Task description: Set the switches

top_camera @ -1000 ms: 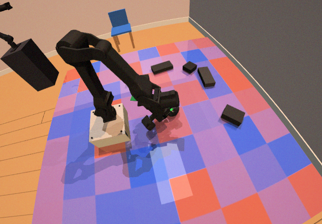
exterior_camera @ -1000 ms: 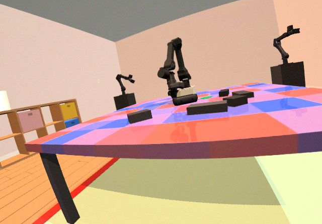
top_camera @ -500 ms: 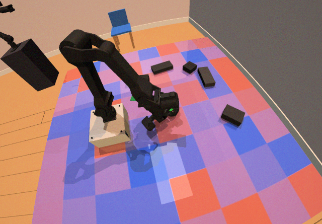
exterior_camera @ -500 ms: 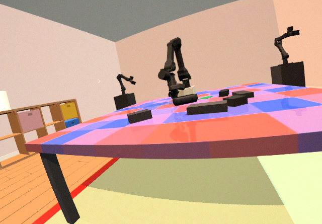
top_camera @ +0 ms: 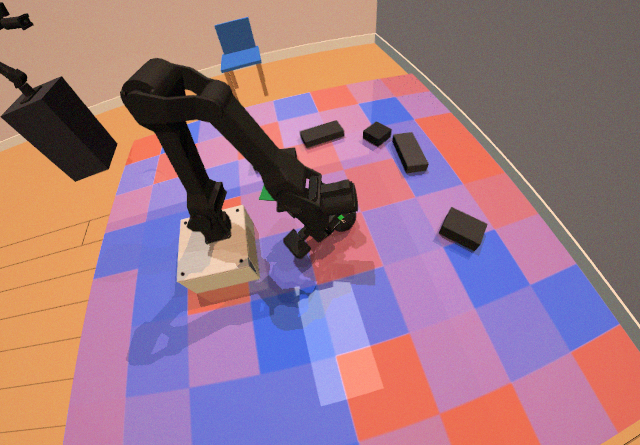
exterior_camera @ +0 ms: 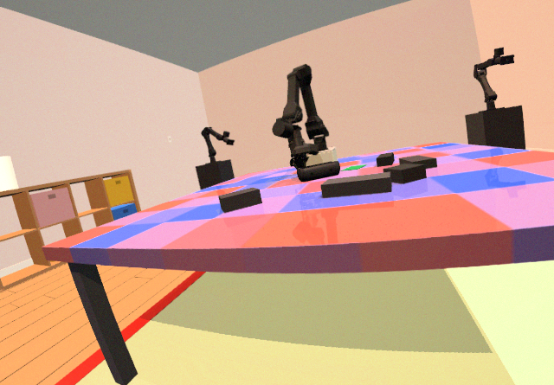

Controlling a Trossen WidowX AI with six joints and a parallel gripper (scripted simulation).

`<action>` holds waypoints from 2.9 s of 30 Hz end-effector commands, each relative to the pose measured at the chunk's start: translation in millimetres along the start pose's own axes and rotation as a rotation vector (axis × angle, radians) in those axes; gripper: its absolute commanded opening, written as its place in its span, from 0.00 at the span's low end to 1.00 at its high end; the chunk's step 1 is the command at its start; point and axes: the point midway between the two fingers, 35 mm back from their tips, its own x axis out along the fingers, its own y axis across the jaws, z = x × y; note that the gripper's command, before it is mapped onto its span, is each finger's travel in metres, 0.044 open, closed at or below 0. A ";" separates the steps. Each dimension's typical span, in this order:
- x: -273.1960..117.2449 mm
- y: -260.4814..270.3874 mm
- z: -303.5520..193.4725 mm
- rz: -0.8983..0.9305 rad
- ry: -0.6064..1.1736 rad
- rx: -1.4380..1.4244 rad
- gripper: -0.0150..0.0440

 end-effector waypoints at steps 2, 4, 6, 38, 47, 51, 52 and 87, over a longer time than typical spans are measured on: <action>0.5 -3.4 -1.3 -0.003 0.004 0.004 0.25; 0.7 -4.2 -1.3 -0.003 0.004 0.004 0.25; 0.9 -4.9 -1.3 -0.003 0.004 0.004 0.25; -51.9 -9.5 -1.0 -0.003 0.005 0.003 0.25; -53.1 -27.0 12.8 0.049 -0.013 -0.007 0.25; -53.2 -46.2 31.6 0.110 -0.027 -0.024 0.25; -53.3 -50.7 36.9 0.125 -0.030 -0.029 0.25; -28.3 -81.2 102.1 0.285 -0.020 -0.104 0.25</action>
